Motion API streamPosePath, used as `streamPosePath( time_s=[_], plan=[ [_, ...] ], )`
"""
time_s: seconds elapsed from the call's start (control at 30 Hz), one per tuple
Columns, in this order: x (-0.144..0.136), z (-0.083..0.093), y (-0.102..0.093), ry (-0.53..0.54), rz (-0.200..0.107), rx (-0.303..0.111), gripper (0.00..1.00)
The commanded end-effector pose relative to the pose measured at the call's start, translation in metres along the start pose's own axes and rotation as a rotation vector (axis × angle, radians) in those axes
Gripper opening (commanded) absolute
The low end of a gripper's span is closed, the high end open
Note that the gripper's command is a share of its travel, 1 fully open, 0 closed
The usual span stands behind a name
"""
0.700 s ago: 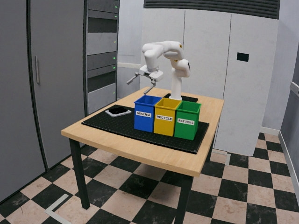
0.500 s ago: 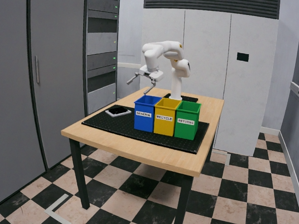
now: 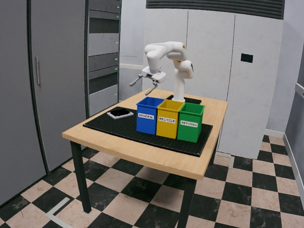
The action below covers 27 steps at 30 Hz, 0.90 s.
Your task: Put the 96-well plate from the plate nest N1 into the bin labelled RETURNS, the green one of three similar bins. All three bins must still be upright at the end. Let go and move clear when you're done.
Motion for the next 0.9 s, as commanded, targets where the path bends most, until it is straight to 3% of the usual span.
streamPosePath(
  time_s=[0.0, 0.1, 0.2, 0.3, 0.33, 0.4, 0.47, 0.57, 0.6, 0.67, 0.73, 0.8, 0.87],
  plan=[
    [-0.005, 0.013, -0.007, -0.034, -0.026, -0.08, 0.37],
    [-0.006, 0.018, -0.015, -0.034, -0.026, -0.08, 0.37],
    [-0.01, 0.03, -0.016, -0.07, -0.044, -0.146, 0.37],
    [-0.01, 0.038, -0.02, -0.075, -0.046, -0.156, 0.37],
    [-0.012, 0.042, -0.019, -0.09, -0.053, -0.185, 0.37],
    [-0.012, 0.042, -0.019, -0.09, -0.053, -0.185, 0.37],
    [-0.014, 0.05, -0.017, -0.115, -0.063, -0.234, 0.37],
    [-0.014, 0.059, -0.02, -0.115, -0.063, -0.234, 0.37],
    [-0.016, 0.063, -0.018, -0.13, -0.069, -0.263, 0.37],
    [-0.016, 0.07, -0.018, -0.135, -0.07, -0.273, 0.37],
    [-0.018, 0.079, -0.015, -0.155, -0.077, -0.312, 0.37],
    [-0.018, 0.082, -0.015, -0.155, -0.077, -0.312, 0.37],
    [-0.019, 0.09, -0.011, -0.175, -0.082, -0.352, 0.37]
  ],
)
Point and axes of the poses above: the point midway between the two finger pads, its own z axis back along the fingers, its own x axis across the jaws, y = z × x, the point moved 9 cm from there along z, back along the fingers, and after that the axes turned 13 degrees about z, right-handed, at the moved point
